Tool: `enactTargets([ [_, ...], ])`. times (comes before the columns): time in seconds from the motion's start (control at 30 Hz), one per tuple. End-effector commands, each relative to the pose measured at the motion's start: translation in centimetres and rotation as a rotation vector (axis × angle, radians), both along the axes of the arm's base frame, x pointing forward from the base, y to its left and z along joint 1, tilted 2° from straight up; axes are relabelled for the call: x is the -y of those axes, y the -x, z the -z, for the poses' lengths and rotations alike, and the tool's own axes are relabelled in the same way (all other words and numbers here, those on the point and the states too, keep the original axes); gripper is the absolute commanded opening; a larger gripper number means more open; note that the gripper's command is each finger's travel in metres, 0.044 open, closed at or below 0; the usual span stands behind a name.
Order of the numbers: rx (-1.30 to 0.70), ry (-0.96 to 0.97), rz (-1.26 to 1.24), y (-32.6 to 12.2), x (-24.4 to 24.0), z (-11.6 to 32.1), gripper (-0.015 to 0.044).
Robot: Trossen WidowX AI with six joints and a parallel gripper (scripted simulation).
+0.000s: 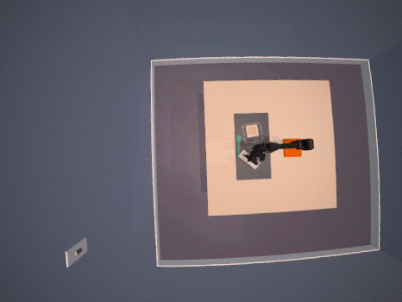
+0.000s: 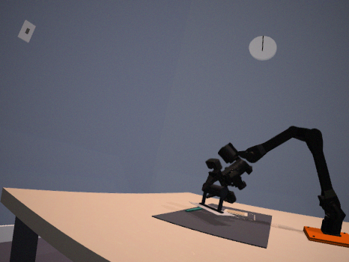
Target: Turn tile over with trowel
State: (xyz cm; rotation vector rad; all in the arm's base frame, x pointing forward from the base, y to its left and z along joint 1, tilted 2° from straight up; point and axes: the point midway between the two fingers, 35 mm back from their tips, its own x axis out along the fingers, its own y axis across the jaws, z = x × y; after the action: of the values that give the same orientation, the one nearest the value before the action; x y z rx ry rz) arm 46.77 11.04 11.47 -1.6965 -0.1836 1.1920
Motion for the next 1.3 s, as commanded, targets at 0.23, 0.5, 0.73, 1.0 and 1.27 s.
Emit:
enactTargets([
  [0.23, 0.019, -0.013, -0.189, 5.3, -9.1, -0.3, 0.0000],
  [0.5, 0.021, -0.015, -0.216, 6.1, -10.2, 0.1, 0.0000],
  [0.73, 0.020, -0.015, -0.216, 6.0, -10.3, 1.3, 0.0000],
  [1.0, 0.020, -0.015, -0.216, 6.0, -10.4, 2.6, 0.0000],
  [1.27, 0.020, -0.015, -0.216, 6.0, -10.4, 3.4, 0.0026],
])
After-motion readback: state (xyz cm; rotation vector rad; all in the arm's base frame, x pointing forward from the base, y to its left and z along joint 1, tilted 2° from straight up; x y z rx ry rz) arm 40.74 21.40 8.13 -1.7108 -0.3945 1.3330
